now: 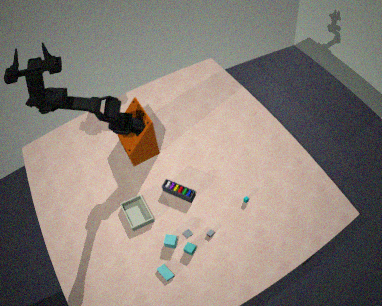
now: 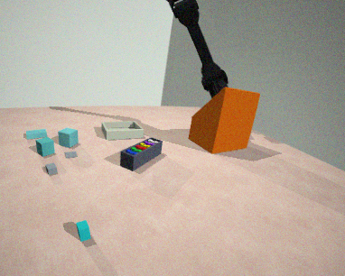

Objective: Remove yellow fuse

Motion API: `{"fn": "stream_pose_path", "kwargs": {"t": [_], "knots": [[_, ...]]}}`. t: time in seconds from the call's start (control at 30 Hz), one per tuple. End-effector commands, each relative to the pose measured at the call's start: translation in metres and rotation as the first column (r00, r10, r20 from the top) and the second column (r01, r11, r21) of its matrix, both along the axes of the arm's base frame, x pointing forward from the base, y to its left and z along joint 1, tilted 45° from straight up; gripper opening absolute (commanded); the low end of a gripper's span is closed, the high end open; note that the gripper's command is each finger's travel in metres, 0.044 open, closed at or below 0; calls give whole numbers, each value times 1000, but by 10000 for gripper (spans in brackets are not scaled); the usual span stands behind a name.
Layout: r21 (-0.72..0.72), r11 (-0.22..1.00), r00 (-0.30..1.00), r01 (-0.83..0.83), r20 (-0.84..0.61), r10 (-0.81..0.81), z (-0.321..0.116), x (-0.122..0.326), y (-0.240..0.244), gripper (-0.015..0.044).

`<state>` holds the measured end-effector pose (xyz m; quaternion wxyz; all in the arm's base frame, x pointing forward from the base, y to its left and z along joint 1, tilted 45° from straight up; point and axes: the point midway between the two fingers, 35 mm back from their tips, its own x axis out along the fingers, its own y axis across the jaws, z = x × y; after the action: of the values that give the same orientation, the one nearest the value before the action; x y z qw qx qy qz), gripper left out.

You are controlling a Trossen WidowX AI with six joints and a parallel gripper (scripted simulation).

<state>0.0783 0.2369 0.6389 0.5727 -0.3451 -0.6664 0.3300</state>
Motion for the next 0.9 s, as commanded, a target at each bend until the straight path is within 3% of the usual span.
{"fn": "stream_pose_path", "kwargs": {"t": [0.0, 0.37, 0.63, 0.87], "knots": [[4, 1000, 1000, -3, 2, 3, 1, -2, -1, 374], [275, 934, 959, -228, 229, 167, 42, -108, -90, 85], [495, 763, 886, -416, 409, 218, 54, -163, -200, 74], [660, 528, 832, -534, 520, 192, 45, -176, -308, 74]]}}
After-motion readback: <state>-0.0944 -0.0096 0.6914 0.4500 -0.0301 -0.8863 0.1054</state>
